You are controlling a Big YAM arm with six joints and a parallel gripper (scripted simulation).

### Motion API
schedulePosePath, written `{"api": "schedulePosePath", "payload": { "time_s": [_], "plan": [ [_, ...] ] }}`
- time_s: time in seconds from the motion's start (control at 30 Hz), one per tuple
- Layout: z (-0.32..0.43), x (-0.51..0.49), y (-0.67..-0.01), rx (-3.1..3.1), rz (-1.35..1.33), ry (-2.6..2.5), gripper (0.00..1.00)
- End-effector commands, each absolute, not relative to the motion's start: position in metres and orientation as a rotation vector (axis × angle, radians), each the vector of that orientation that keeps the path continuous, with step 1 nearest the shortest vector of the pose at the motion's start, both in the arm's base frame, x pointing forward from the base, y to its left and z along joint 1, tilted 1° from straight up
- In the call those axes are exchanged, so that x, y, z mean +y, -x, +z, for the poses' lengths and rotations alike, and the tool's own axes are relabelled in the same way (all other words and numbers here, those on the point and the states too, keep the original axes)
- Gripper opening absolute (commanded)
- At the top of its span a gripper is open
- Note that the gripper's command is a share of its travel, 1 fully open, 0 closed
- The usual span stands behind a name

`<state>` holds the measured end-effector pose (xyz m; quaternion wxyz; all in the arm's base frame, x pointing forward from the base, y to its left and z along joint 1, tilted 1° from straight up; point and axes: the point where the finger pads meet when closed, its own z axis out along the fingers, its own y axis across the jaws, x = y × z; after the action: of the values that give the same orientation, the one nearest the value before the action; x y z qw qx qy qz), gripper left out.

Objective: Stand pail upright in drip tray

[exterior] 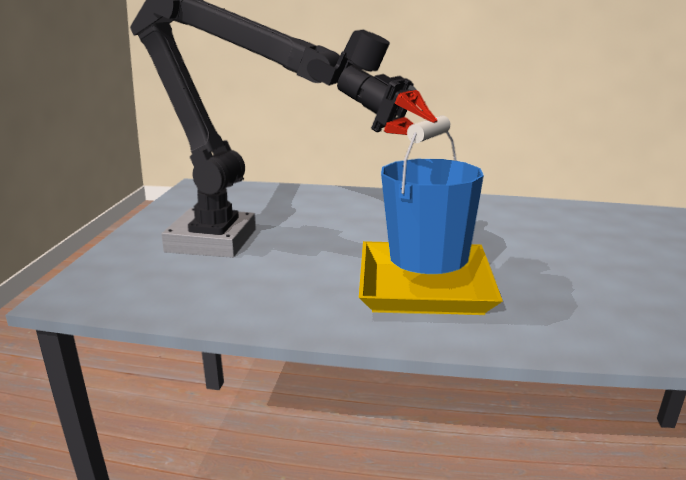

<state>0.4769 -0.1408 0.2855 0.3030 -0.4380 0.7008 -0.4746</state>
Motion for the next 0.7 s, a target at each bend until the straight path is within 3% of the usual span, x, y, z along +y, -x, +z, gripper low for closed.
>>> {"api": "schedulePosePath", "payload": {
  "time_s": [0.0, 0.67],
  "plan": [
    [0.349, -0.138, -0.491, 1.737, -1.323, 1.052, 0.23],
    [0.332, -0.14, -0.492, 1.781, -1.288, 1.08, 0.23]
  ]
}}
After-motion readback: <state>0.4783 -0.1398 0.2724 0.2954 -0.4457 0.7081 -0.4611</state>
